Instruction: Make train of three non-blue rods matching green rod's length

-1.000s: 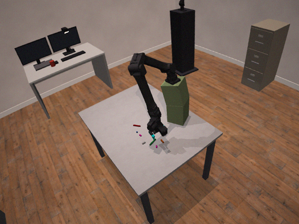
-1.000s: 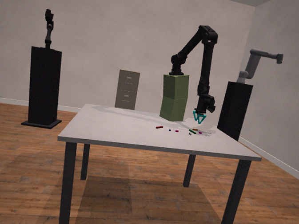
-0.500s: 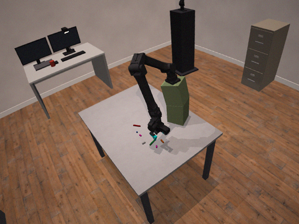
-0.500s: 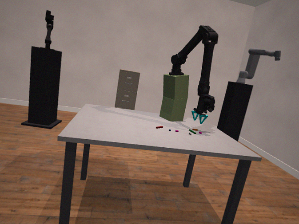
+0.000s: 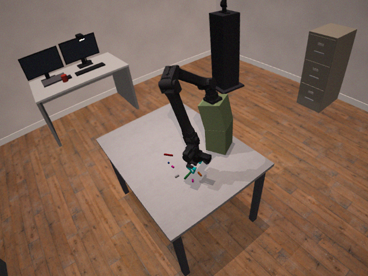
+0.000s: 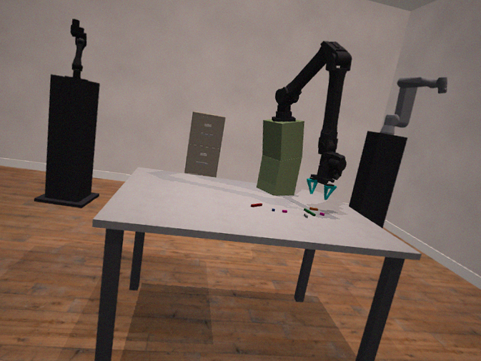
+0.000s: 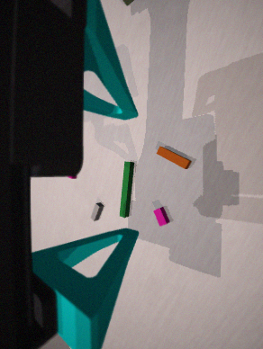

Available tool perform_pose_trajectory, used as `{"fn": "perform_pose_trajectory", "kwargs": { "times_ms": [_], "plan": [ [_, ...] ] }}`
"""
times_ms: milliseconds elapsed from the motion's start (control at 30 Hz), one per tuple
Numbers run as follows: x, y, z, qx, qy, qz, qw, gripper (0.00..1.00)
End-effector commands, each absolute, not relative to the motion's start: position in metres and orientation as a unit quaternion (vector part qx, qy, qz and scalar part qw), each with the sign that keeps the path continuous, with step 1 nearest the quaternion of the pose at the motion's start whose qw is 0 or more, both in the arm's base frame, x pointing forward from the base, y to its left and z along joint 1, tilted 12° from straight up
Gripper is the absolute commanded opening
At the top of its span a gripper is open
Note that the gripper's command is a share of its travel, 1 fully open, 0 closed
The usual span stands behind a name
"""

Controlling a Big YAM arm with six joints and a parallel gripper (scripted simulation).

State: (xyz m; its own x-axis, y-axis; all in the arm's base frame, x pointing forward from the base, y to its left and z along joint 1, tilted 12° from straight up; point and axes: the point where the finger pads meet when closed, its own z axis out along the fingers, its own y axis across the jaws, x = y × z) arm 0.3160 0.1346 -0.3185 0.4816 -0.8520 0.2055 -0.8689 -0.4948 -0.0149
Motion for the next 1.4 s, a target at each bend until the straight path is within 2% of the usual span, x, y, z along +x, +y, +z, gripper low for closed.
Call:
{"fn": "perform_pose_trajectory", "kwargs": {
  "times_ms": [0,400,1367],
  "plan": [
    [0.3032,0.1362,-0.3253,0.889,-0.445,0.087,0.054,1.00],
    [0.3010,0.1382,-0.3260,0.937,-0.335,0.081,0.064,1.00],
    [0.3006,0.1384,-0.3261,0.941,-0.323,0.080,0.065,1.00]
  ]
}}
